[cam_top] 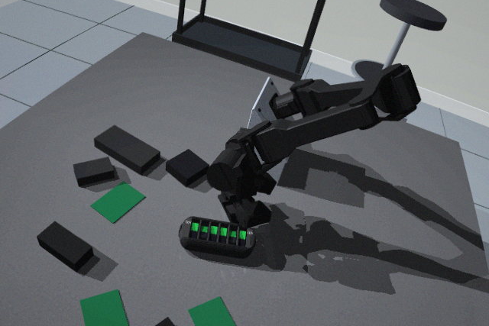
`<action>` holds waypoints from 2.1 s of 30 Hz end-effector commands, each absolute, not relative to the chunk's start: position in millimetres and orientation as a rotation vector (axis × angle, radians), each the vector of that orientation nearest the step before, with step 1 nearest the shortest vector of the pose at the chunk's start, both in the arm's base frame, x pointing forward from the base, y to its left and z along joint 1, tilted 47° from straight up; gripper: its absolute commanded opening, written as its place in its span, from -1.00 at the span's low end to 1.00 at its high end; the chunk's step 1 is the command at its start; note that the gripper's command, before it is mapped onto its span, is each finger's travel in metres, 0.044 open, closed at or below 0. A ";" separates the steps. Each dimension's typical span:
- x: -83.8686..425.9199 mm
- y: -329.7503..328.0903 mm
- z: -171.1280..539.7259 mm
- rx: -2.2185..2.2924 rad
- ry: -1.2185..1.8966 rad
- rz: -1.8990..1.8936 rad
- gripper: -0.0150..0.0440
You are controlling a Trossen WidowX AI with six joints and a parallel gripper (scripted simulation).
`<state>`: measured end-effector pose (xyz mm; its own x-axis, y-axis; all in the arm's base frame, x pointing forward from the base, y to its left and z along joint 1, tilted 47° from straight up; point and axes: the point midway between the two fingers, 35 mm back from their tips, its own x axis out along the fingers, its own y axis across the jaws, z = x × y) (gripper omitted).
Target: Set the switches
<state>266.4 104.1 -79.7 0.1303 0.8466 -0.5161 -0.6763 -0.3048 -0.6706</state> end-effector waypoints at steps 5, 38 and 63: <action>222.6 40.9 -76.1 -1.117 -0.204 1.517 -0.49; 358.9 23.8 -90.2 -0.869 0.230 1.815 -0.49; 408.7 51.5 -84.9 -0.790 0.517 1.919 -0.49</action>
